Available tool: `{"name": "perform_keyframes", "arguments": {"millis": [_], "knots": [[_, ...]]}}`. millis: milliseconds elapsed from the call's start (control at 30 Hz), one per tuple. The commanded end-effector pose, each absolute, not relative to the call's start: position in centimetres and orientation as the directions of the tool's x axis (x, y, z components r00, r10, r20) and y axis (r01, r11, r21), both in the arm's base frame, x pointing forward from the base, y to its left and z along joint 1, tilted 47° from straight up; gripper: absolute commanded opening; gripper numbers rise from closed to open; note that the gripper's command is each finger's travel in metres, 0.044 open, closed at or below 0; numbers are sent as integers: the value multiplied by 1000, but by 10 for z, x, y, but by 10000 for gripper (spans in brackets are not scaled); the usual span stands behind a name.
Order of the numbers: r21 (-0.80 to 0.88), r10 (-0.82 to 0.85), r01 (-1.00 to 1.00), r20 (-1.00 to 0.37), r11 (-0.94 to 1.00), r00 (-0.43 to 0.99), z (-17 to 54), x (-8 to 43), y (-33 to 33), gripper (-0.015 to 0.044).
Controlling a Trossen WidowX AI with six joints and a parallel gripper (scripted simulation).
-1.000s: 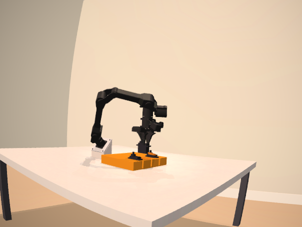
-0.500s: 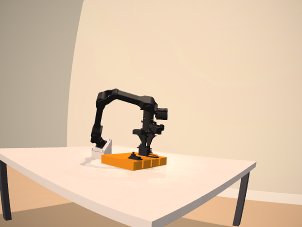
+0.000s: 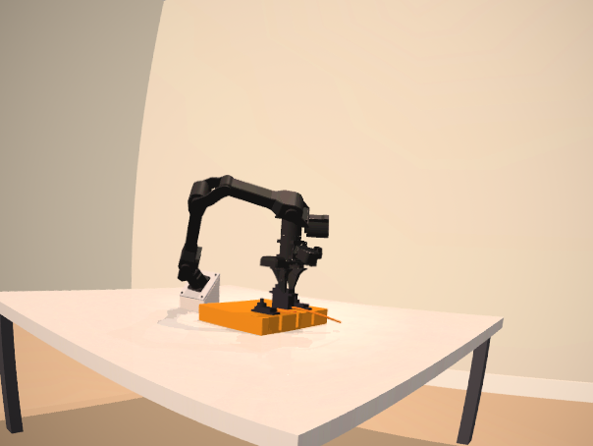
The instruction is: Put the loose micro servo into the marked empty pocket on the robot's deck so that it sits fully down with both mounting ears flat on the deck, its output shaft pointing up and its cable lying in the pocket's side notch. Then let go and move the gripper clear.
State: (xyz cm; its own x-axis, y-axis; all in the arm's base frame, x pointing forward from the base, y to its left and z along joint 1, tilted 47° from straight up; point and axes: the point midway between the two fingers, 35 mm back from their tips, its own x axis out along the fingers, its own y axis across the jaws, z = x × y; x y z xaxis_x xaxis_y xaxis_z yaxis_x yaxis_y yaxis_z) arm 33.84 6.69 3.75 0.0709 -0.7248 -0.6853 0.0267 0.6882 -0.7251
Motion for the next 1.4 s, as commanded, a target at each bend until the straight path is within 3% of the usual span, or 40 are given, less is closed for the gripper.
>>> {"name": "perform_keyframes", "arguments": {"millis": [0, 1367], "knots": [[-727, -726, 23, -684, 687, 74, 36, 339, 65, 0], [-727, -727, 23, -683, 686, 74, 27, 340, 55, 0]]}}
